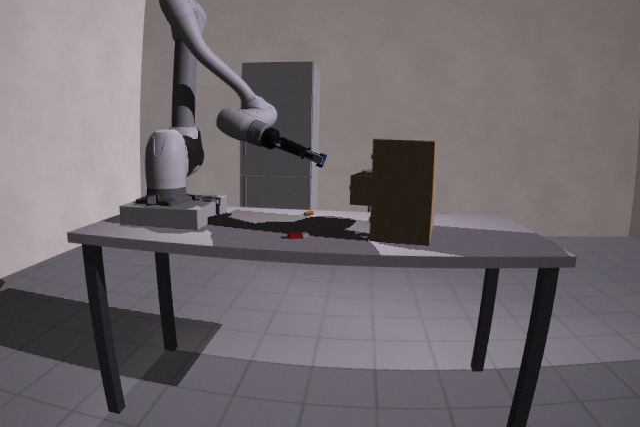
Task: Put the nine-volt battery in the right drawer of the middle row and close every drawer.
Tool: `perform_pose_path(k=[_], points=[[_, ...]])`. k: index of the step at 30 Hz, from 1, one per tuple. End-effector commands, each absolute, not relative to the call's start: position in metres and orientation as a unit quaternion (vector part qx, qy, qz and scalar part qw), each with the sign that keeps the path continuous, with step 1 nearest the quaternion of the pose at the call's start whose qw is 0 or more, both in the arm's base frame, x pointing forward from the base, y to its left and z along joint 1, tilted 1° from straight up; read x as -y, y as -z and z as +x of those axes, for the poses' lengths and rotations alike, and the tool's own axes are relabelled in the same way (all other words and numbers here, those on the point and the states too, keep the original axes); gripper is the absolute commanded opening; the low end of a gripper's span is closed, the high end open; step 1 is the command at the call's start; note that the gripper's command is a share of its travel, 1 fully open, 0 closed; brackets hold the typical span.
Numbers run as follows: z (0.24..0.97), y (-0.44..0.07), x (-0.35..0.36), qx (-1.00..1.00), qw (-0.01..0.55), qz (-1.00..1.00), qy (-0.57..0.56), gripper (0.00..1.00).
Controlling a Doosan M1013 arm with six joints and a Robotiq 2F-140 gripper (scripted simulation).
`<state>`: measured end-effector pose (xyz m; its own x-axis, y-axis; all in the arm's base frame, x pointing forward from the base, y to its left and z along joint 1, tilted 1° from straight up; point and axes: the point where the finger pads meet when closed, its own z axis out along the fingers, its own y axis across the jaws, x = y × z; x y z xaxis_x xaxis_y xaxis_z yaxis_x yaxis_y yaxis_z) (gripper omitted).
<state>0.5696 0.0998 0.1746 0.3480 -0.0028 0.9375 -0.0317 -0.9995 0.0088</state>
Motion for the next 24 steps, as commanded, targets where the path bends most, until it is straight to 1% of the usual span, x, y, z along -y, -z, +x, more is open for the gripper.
perform_pose_path(k=[1, 16, 24], points=[[0.573, -0.175, -0.1, 0.011, 0.013, 0.821, -0.571, 0.14], [0.607, -0.174, -0.099, 0.011, 0.013, 0.821, -0.571, 0.14], [0.638, -0.174, -0.098, 0.011, 0.013, 0.821, -0.571, 0.14]])
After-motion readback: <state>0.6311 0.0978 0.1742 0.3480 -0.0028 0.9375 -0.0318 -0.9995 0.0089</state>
